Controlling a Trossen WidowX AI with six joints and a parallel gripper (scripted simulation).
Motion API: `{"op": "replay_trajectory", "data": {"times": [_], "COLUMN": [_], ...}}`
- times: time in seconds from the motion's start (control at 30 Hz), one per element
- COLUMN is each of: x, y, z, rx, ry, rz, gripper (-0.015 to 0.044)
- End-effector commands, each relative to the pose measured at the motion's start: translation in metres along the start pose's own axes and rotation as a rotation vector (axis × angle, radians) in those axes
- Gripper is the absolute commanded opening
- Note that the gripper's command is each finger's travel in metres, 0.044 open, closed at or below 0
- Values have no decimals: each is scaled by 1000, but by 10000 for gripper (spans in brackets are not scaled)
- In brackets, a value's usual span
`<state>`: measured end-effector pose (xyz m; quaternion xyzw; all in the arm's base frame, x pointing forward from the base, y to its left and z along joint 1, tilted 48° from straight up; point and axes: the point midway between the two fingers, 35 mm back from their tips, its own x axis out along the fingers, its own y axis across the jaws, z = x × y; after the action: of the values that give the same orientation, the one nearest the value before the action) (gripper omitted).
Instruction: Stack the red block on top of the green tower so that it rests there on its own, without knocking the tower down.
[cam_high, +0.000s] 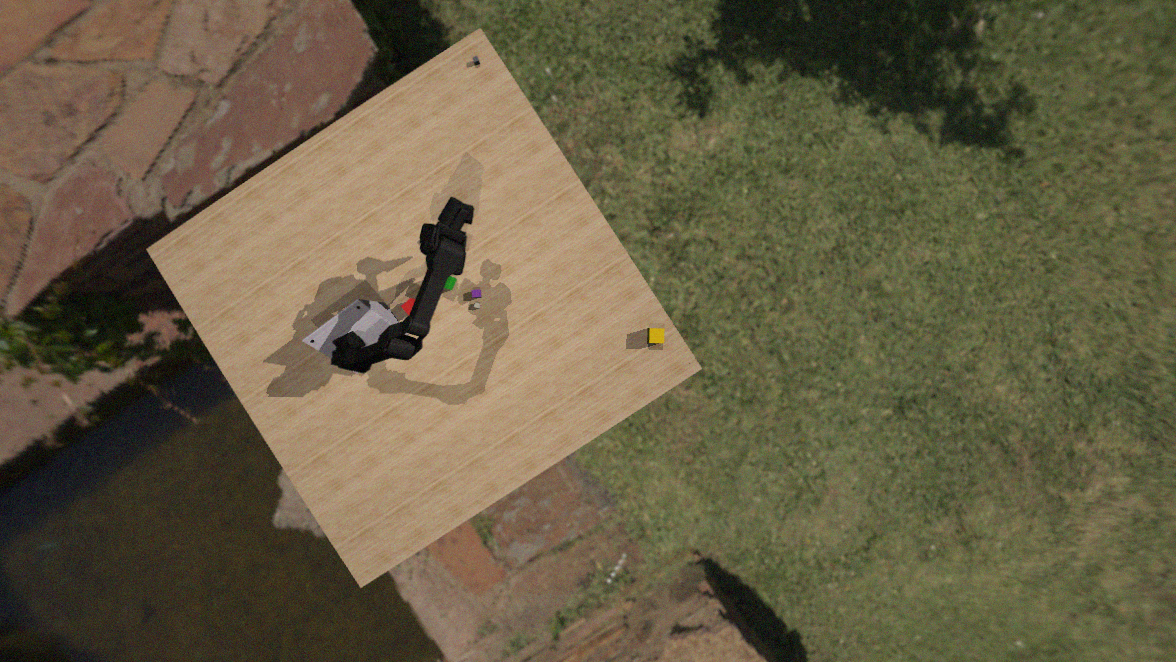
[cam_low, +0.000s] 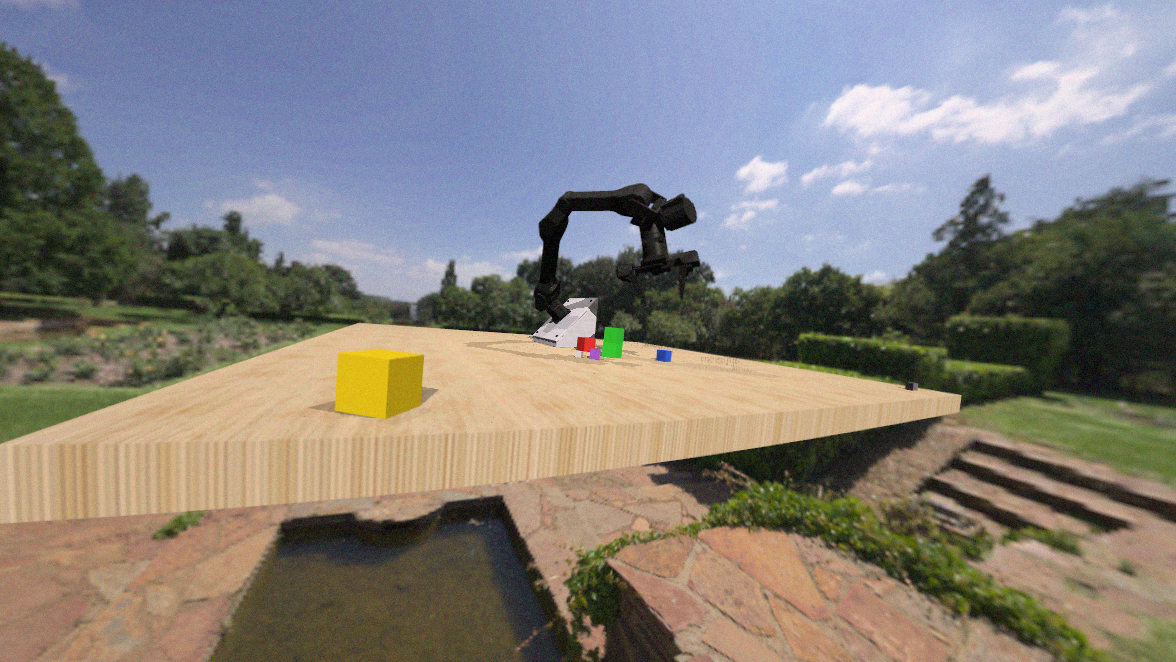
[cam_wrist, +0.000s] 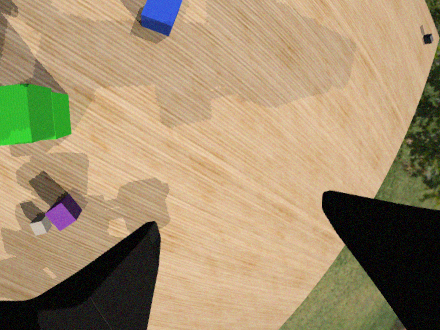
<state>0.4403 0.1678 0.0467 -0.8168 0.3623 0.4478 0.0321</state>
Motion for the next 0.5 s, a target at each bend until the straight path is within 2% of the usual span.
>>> {"op": "replay_trajectory", "data": {"times": [0.0,0.03,0.47], "x": [0,-1,-16], "y": [0,2,43], "z": [1,2,45], "rx": [6,25,514], "ry": [0,-2,-16], "rz": [1,2,57], "gripper": [426,440,440]}}
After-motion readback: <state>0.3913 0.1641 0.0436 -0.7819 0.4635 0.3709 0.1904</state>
